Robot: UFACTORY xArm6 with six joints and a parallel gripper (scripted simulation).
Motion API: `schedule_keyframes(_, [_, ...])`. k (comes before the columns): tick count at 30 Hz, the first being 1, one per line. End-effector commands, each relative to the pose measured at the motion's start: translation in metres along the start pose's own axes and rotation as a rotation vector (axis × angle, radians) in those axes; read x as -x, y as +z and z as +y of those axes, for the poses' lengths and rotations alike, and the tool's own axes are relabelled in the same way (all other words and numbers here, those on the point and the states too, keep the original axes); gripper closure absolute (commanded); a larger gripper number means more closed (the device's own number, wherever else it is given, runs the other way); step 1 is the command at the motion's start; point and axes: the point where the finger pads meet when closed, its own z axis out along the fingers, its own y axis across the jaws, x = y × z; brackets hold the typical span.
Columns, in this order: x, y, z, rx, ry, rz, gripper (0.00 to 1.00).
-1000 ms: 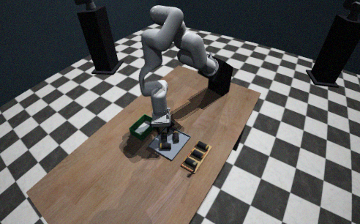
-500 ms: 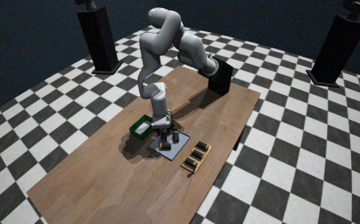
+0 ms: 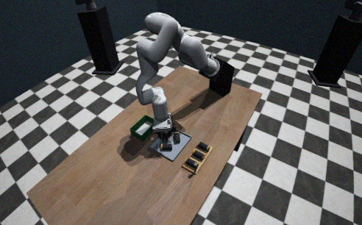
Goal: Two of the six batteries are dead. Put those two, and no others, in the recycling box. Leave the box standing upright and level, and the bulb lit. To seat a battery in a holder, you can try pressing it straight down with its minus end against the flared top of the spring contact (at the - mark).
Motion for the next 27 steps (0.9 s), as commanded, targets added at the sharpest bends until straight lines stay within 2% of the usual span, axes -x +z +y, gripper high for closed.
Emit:
schedule_keyframes(1, [-0.001,0.0026,0.0005,0.014,0.001,0.008,0.49])
schedule_keyframes(6, [-0.0011,0.0096,0.0006,0.014,0.001,0.008,0.49])
schedule_keyframes(16, [-0.0011,0.0101,0.0006,0.014,0.001,0.008,0.49])
schedule_keyframes(17, [-0.0011,0.0101,0.0006,0.014,0.001,0.008,0.72])
schedule_keyframes(27, [-0.0011,0.0101,0.0006,0.014,0.001,0.008,0.72])
